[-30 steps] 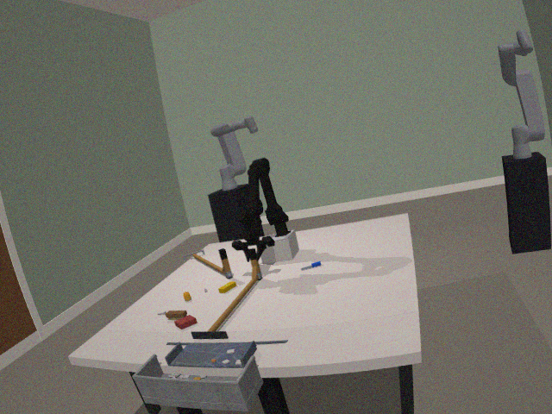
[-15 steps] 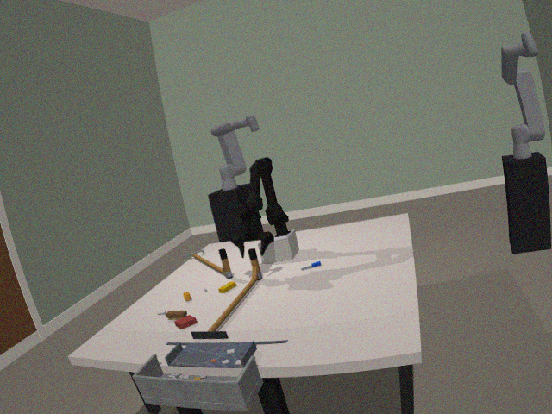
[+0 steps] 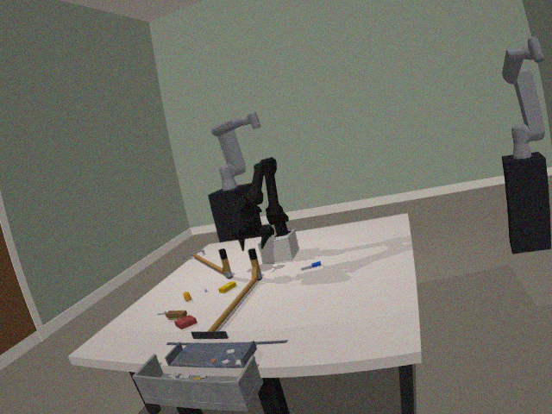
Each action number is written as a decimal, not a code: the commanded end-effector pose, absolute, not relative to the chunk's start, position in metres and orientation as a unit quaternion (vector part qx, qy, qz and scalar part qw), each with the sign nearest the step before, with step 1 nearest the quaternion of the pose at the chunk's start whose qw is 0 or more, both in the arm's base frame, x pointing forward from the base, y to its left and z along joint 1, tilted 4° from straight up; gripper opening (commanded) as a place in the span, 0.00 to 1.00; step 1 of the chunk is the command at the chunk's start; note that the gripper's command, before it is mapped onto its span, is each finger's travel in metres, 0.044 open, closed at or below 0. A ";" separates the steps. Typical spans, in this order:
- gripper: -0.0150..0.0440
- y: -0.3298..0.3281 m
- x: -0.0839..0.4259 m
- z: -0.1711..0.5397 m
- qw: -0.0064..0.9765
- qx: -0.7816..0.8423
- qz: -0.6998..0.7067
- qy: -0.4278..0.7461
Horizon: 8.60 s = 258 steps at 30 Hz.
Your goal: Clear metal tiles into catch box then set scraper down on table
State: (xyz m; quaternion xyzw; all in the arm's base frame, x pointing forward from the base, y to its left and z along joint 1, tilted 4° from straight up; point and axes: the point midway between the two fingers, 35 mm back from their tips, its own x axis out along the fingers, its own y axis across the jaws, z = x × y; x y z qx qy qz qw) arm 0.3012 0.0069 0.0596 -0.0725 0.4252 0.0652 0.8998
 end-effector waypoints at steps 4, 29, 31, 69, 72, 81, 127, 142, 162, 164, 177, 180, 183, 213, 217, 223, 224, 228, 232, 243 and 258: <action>1.00 0.007 0.295 0.068 0.902 -0.071 0.070 0.420; 1.00 0.011 0.298 0.192 0.959 -0.044 0.092 0.263; 1.00 0.011 0.296 0.202 0.963 -0.043 0.094 0.250; 1.00 0.022 0.239 0.318 0.987 -0.047 0.123 0.088; 1.00 0.022 0.239 0.318 0.987 -0.047 0.123 0.088; 1.00 0.022 0.239 0.318 0.987 -0.047 0.123 0.088; 1.00 0.009 0.307 0.164 0.950 -0.047 0.085 0.297; 1.00 0.008 0.306 0.091 0.917 -0.063 0.071 0.387; 1.00 0.008 0.293 0.089 0.897 -0.073 0.067 0.430; 1.00 0.008 0.291 0.097 0.896 -0.073 0.068 0.432; 1.00 0.007 0.286 0.094 0.895 -0.074 0.069 0.434; 1.00 0.006 0.286 0.083 0.895 -0.074 0.069 0.434; 1.00 0.005 0.285 0.072 0.895 -0.074 0.069 0.434; 1.00 0.007 0.308 0.047 0.895 -0.074 0.069 0.434; 1.00 0.007 0.311 0.043 0.895 -0.074 0.069 0.434; 1.00 0.008 0.317 0.036 0.895 -0.074 0.069 0.434; 1.00 0.008 0.317 0.035 0.895 -0.074 0.069 0.434; 1.00 0.008 0.321 0.031 0.895 -0.074 0.069 0.433; 1.00 0.009 0.324 0.026 0.896 -0.074 0.069 0.433; 1.00 0.010 0.331 0.013 0.896 -0.074 0.069 0.433; 0.56 0.010 0.331 0.010 0.895 -0.075 0.072 0.435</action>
